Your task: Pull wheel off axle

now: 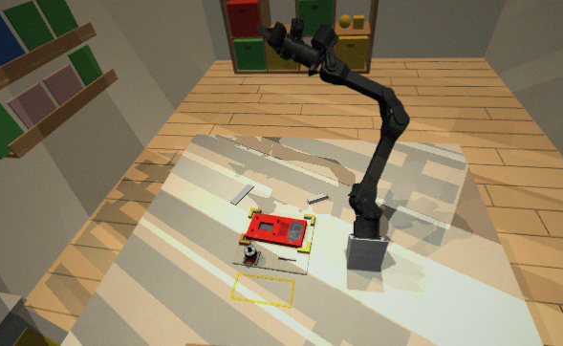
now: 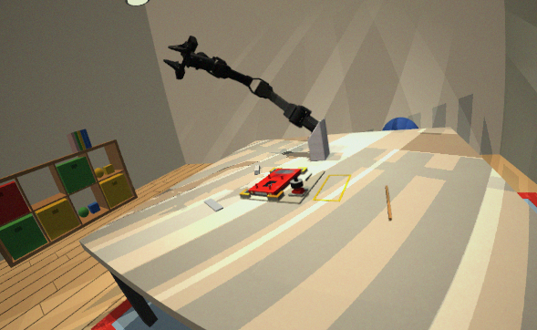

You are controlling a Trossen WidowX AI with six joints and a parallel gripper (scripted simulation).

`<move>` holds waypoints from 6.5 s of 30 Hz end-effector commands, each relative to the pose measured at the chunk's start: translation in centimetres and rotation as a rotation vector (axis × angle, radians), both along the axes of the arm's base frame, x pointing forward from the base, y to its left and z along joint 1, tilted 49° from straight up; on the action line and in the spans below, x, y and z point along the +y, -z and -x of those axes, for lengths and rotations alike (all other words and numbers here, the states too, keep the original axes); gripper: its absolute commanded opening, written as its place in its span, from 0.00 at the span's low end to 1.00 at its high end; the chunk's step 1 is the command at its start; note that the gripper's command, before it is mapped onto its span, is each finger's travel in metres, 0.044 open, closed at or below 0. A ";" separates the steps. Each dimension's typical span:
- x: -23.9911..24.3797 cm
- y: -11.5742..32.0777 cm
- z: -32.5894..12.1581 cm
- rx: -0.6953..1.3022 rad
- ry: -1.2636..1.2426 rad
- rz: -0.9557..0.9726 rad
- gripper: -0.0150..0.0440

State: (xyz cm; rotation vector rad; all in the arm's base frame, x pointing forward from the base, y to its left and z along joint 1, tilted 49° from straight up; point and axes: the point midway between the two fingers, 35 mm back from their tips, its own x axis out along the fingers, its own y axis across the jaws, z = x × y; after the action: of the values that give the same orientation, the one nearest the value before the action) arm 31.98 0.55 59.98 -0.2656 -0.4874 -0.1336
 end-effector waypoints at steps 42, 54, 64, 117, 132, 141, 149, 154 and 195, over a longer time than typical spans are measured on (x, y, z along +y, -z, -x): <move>-1.5 48.5 -12.4 1.432 0.584 -0.227 0.76; -3.6 58.9 -4.9 1.769 0.981 -0.005 0.76; -3.7 60.1 -4.2 1.803 1.033 0.041 0.76; -8.5 64.9 -4.0 1.802 1.036 0.033 0.25; -8.1 64.6 -4.1 1.802 1.036 0.034 0.25; -7.9 64.4 -4.1 1.802 1.035 0.035 0.25; -7.7 64.3 -4.1 1.802 1.035 0.036 0.25; -7.6 64.2 -4.2 1.802 1.035 0.036 0.25; -6.5 63.3 -4.3 1.802 1.034 0.039 0.25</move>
State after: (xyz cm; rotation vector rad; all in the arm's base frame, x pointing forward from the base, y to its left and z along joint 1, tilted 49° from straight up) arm 36.21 -6.08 -3.38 -0.5420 1.4857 -0.7834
